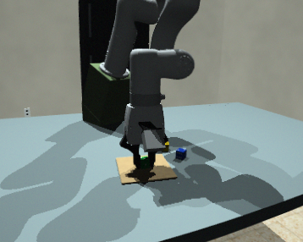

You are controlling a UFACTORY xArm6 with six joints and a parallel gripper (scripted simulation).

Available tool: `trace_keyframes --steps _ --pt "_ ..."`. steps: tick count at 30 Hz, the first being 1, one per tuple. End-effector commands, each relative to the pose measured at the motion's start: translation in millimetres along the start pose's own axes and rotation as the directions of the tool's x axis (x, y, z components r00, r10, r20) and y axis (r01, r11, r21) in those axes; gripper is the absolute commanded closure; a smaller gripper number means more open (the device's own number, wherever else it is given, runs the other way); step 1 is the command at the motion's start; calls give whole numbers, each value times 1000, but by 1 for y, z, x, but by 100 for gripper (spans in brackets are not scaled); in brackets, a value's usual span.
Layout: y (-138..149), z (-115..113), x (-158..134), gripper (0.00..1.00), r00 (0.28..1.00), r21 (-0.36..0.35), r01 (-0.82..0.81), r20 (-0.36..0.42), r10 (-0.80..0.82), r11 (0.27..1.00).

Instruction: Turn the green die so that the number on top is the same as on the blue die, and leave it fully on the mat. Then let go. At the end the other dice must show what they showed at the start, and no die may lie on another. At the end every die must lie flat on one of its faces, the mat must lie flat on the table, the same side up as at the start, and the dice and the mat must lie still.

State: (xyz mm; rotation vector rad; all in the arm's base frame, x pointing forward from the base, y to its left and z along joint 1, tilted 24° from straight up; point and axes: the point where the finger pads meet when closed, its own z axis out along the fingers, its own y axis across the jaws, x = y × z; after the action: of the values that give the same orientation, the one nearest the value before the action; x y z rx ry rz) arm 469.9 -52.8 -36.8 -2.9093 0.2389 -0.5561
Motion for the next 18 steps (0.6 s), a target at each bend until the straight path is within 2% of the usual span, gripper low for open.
trace_keyframes --steps 1,3,4,18 --pt "0 -1 1 63 1000 0 0 -2 0 1000" --pt "0 -1 1 63 1000 0 0 -2 0 1000" --pt "0 -1 1 58 1000 0 0 -2 0 1000" --pt "0 -3 1 58 1000 0 0 -2 0 1000"
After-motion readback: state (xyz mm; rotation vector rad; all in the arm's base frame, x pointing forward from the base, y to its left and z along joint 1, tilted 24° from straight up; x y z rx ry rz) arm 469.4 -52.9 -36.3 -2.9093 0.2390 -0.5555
